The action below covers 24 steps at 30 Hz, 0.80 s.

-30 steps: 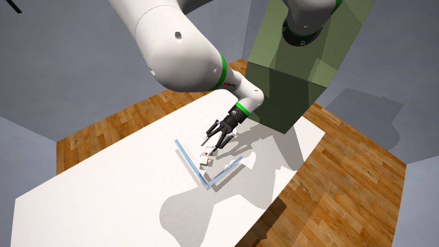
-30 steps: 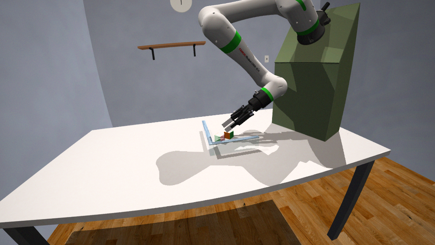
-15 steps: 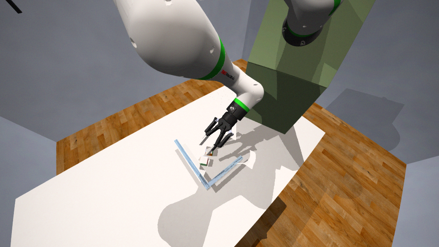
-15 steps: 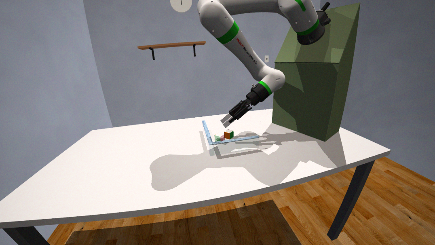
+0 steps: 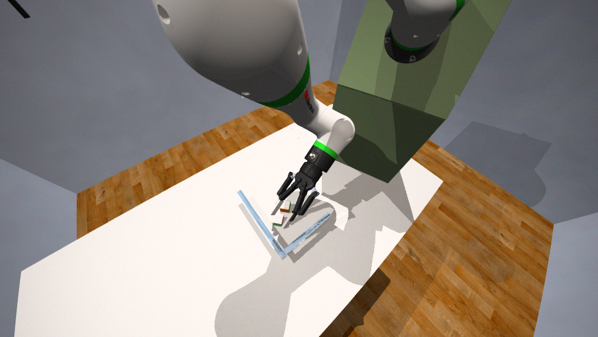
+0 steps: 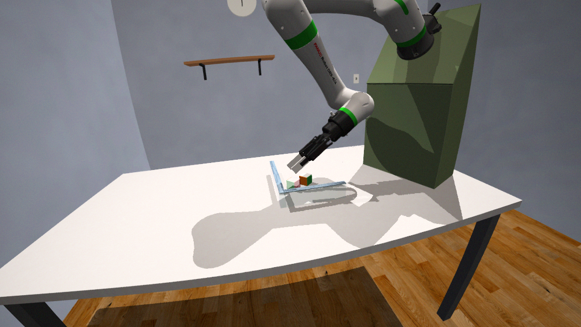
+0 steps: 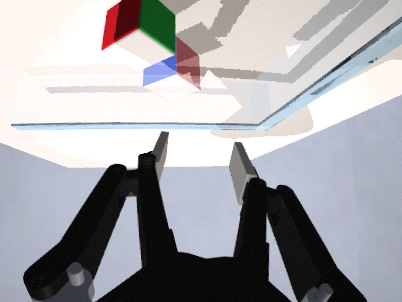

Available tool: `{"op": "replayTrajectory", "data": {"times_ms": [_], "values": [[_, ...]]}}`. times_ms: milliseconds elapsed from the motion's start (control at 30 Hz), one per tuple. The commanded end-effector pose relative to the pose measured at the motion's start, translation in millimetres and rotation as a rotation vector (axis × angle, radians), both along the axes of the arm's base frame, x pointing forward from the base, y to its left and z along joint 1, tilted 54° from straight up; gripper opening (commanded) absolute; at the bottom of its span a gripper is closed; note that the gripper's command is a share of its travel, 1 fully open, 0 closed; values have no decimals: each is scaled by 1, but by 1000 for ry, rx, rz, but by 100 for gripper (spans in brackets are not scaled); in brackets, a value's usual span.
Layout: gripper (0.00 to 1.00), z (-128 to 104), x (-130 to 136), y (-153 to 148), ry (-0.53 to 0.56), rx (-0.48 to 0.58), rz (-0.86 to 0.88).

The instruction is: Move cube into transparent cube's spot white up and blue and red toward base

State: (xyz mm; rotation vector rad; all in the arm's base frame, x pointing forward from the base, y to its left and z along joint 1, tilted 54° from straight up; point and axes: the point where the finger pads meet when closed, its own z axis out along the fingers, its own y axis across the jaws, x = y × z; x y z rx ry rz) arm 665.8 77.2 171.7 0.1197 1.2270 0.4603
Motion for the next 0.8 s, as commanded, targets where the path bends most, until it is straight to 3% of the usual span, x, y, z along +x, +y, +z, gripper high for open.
{"op": "replayTrajectory", "data": {"times_ms": [0, 467, 767], "values": [[41, -63, -32, -17, 838, -206, 120], [41, -7, -22, 38, 914, -221, 147], [41, -9, -26, 42, 939, -228, 154]]}}
